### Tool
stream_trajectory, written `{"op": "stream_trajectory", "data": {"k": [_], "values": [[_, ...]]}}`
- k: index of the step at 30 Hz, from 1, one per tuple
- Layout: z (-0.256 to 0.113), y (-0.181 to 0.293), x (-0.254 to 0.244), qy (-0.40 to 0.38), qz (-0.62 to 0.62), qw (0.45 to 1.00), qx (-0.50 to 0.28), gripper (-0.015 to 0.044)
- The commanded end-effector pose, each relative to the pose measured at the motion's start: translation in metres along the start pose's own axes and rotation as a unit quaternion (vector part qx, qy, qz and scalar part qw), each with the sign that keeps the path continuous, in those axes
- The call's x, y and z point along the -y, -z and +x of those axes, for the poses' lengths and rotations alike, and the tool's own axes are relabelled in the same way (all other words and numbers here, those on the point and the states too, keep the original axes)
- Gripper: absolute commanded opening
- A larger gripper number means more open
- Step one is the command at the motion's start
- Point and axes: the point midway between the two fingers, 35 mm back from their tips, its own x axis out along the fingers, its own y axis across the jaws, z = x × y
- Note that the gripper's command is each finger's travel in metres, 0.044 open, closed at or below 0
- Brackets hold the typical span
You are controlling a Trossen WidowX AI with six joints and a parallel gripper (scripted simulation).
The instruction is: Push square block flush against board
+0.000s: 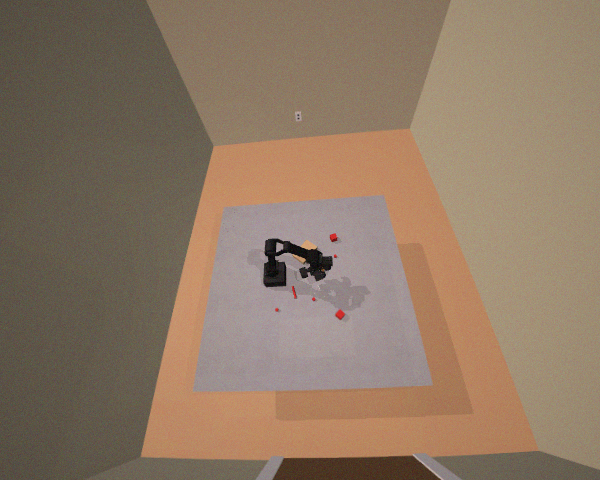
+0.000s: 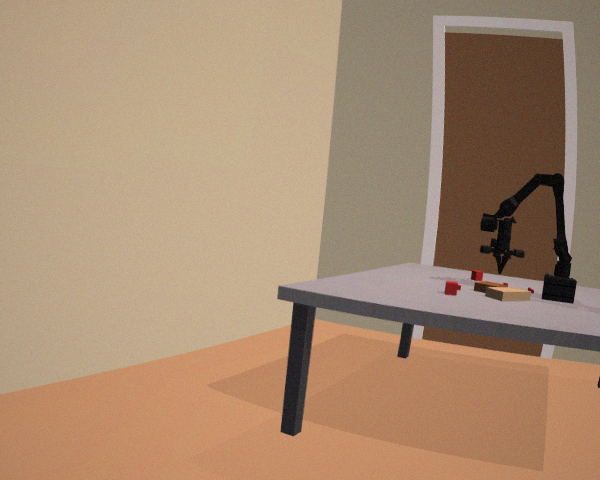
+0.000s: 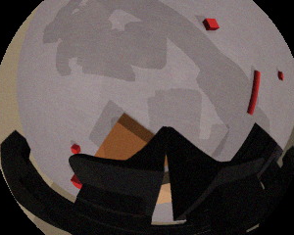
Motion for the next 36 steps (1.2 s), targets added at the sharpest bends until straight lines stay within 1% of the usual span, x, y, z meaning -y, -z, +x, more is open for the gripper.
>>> {"op": "stream_trajectory", "data": {"k": [1,12,23,25,31,33,35,36], "values": [[-0.001,0.000,-0.015,0.000,-0.079,0.997,0.000,0.0000],[-0.002,0.001,-0.050,-0.002,-0.262,0.965,0.001,0.0000],[0.001,0.005,-0.084,-0.003,-0.433,0.902,0.002,0.0000],[0.001,0.005,-0.087,-0.003,-0.452,0.892,0.002,0.0000],[0.001,0.005,-0.087,-0.003,-0.452,0.892,0.002,0.0000],[0.014,0.005,-0.088,-0.003,-0.452,0.892,0.002,0.0000],[0.045,0.005,-0.088,-0.003,-0.453,0.891,0.002,0.0000],[0.054,0.005,-0.088,-0.003,-0.454,0.891,0.002,0.0000]]}}
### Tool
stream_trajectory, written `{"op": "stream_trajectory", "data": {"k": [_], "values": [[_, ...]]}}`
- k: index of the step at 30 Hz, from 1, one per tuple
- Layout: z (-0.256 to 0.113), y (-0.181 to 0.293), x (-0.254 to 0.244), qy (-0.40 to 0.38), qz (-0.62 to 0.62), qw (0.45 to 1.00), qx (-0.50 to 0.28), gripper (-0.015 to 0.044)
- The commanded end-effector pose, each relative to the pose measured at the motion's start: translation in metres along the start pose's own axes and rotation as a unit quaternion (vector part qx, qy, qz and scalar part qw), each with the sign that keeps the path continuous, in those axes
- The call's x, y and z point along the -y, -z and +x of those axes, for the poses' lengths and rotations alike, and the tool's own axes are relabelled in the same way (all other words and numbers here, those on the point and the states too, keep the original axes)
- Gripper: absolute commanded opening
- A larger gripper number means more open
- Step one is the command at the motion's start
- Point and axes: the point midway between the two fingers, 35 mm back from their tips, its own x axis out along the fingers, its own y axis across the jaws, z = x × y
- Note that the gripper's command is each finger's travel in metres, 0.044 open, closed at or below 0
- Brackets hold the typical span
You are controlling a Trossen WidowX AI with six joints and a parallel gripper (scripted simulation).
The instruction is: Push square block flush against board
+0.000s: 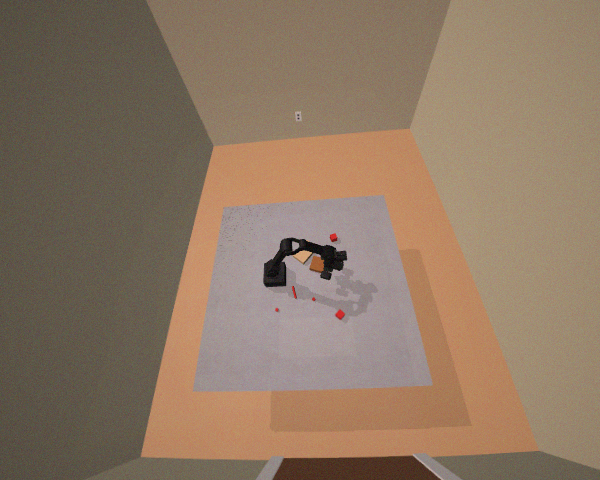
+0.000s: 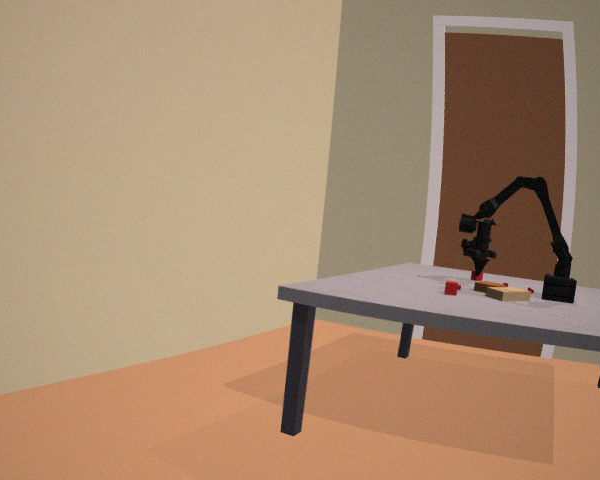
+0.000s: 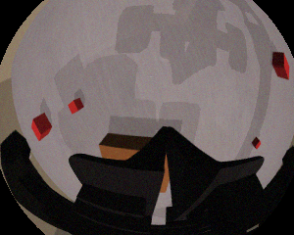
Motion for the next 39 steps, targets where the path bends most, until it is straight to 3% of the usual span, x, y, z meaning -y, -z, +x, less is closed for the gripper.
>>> {"op": "stream_trajectory", "data": {"k": [1,39], "values": [[0.039,0.007,0.003,0.005,-0.007,1.000,-0.013,0.0000],[0.038,0.058,-0.001,0.005,-0.007,1.000,-0.015,0.0000]]}}
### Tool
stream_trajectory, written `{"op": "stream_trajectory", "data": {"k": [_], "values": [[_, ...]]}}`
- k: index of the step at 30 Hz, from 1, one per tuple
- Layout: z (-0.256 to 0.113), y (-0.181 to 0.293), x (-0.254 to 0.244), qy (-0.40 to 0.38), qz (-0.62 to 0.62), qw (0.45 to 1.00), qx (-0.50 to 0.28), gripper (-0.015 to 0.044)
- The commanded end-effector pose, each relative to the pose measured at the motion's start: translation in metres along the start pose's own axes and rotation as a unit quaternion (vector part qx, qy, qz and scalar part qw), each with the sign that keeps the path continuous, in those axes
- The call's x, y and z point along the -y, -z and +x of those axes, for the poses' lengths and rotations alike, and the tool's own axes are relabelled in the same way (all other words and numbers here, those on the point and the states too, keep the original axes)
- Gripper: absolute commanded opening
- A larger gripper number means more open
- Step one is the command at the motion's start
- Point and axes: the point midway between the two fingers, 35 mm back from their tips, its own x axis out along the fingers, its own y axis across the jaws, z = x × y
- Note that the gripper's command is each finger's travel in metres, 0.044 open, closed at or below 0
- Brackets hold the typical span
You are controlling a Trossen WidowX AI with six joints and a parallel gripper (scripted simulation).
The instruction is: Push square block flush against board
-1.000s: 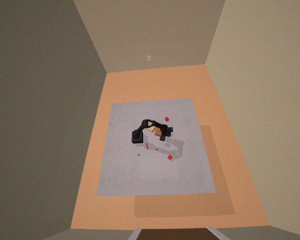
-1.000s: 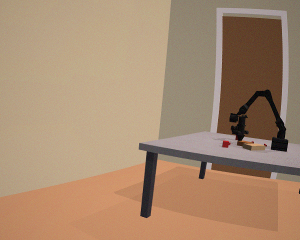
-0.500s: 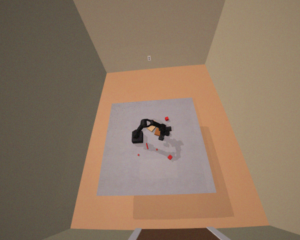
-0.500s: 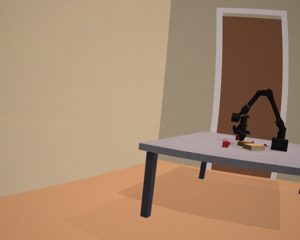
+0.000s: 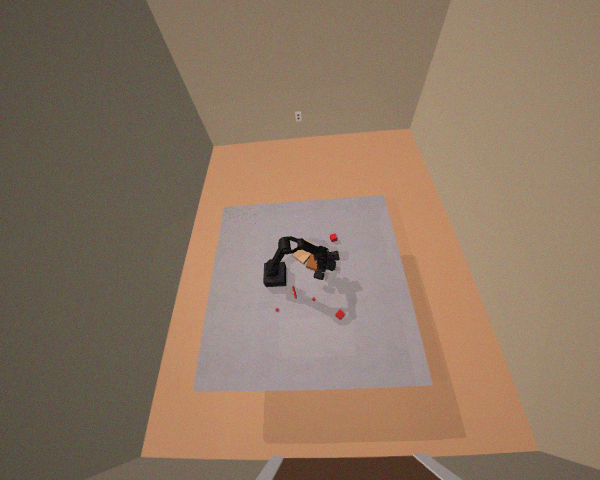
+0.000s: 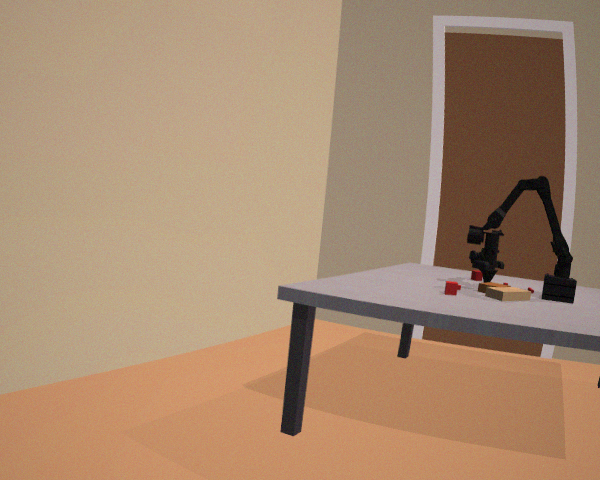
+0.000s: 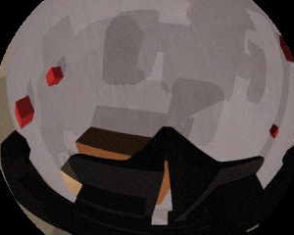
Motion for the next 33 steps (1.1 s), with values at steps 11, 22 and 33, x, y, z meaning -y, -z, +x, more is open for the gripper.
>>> {"op": "stream_trajectory", "data": {"k": [11,22,33], "values": [[0.002,0.028,-0.004,0.000,0.000,1.000,-0.007,0.0000],[0.002,0.046,-0.009,0.000,0.000,1.000,-0.008,0.0000],[0.002,0.052,-0.013,0.000,0.000,1.000,-0.008,0.0000]]}}
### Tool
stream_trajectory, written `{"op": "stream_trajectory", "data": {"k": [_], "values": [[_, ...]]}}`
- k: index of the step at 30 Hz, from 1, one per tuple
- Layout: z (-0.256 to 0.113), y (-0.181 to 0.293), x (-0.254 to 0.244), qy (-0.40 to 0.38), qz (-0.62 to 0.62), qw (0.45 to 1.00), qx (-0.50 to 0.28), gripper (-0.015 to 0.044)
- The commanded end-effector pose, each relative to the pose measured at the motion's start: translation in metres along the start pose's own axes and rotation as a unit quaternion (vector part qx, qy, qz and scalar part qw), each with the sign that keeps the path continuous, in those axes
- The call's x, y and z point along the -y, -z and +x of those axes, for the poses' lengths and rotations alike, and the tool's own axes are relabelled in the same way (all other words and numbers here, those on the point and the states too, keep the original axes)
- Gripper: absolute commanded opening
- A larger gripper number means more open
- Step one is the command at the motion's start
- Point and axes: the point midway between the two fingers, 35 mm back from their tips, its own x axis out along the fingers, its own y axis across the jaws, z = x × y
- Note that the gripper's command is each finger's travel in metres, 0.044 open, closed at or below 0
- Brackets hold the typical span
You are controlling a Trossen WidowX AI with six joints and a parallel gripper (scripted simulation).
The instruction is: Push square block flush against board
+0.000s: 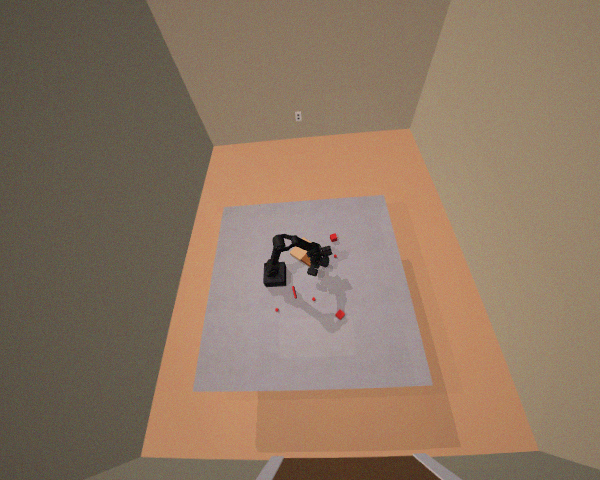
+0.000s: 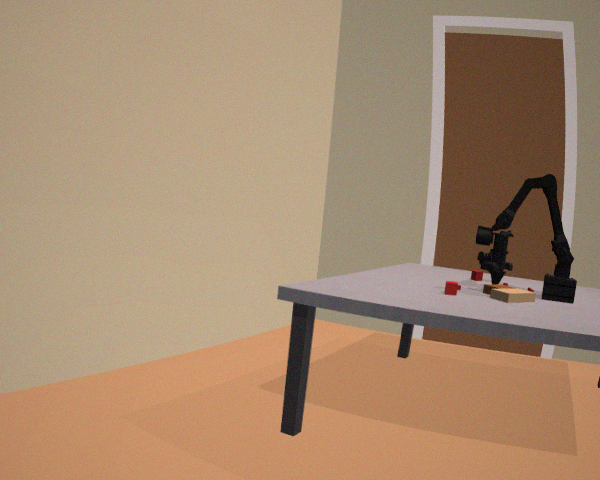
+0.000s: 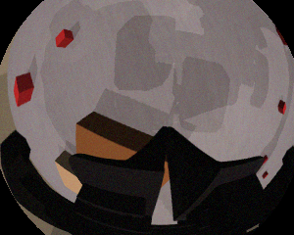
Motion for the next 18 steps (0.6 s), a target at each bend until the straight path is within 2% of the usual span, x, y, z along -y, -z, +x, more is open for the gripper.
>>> {"op": "stream_trajectory", "data": {"k": [1,18], "values": [[0.003,0.004,-0.001,0.001,-0.001,1.000,-0.010,0.0000],[0.004,-0.025,-0.001,0.001,-0.001,1.000,-0.009,0.0000]]}}
